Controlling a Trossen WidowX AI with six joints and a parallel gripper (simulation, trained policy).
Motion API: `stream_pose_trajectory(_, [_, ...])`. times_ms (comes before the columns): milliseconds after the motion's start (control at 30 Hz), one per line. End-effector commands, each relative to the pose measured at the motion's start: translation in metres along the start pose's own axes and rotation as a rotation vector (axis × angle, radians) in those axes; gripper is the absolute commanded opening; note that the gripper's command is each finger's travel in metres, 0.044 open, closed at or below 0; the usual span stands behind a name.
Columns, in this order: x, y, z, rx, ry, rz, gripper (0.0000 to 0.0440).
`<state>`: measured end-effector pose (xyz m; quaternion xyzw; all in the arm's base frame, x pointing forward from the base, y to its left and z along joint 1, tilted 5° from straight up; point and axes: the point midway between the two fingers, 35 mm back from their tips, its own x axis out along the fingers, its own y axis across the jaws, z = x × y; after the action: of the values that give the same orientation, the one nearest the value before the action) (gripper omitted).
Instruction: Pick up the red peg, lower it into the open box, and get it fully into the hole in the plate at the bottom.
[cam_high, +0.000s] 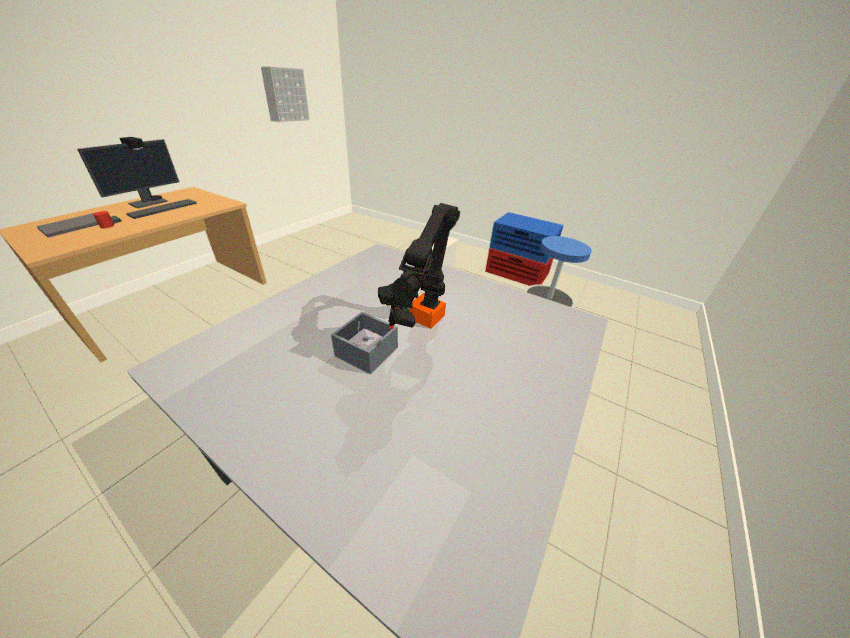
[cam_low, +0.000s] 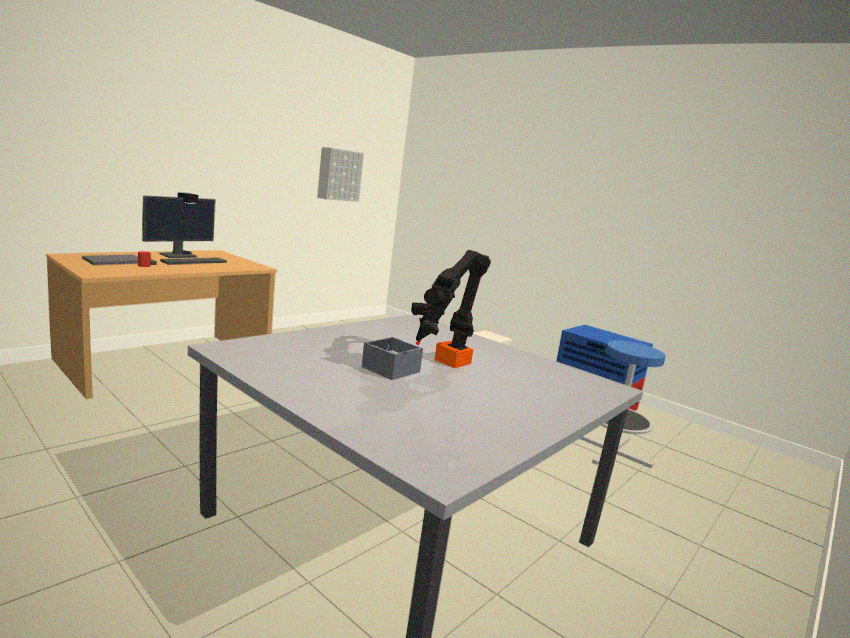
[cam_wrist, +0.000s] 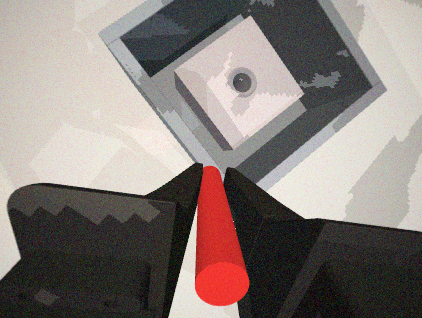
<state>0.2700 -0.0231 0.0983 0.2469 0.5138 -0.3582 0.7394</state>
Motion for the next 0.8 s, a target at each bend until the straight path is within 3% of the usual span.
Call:
stream_pose_trajectory(0, [0.006, -0.004, 0.014, 0.024, 0.0, -0.004, 0.0])
stream_pose_trajectory(767, [0.055, -0.021, 0.064, 0.153, 0.04, -0.019, 0.001])
